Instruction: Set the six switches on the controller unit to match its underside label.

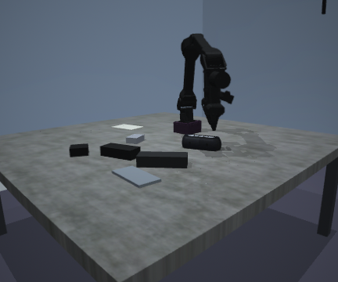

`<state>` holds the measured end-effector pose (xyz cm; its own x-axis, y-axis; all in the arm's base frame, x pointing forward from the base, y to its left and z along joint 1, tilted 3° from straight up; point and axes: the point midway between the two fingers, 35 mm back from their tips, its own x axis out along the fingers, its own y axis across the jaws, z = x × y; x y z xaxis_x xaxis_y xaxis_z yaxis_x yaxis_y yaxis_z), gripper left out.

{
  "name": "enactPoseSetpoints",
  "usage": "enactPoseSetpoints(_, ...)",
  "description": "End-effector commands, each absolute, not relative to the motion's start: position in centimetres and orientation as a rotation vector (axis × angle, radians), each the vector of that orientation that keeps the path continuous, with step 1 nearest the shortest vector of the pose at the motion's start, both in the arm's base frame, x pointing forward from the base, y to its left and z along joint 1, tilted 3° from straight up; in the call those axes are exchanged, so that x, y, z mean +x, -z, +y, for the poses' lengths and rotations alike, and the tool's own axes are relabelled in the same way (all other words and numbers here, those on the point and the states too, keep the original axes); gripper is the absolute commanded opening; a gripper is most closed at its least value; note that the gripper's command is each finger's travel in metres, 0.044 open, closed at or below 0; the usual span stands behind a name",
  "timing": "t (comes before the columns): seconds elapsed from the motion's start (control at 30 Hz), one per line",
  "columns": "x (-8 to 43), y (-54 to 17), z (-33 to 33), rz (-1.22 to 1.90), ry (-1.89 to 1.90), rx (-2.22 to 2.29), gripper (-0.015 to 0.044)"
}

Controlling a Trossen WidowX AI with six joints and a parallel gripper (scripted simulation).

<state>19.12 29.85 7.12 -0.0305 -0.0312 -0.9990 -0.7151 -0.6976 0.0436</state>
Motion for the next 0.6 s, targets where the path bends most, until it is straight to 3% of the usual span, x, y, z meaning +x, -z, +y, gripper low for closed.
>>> enactPoseSetpoints(0.0,17.93,-6.51,30.11,0.976,-1.473,-1.507,0.0440)
enactPoseSetpoints(0.57,17.98,-5.78,30.19,0.981,-1.465,-1.504,0.0440)
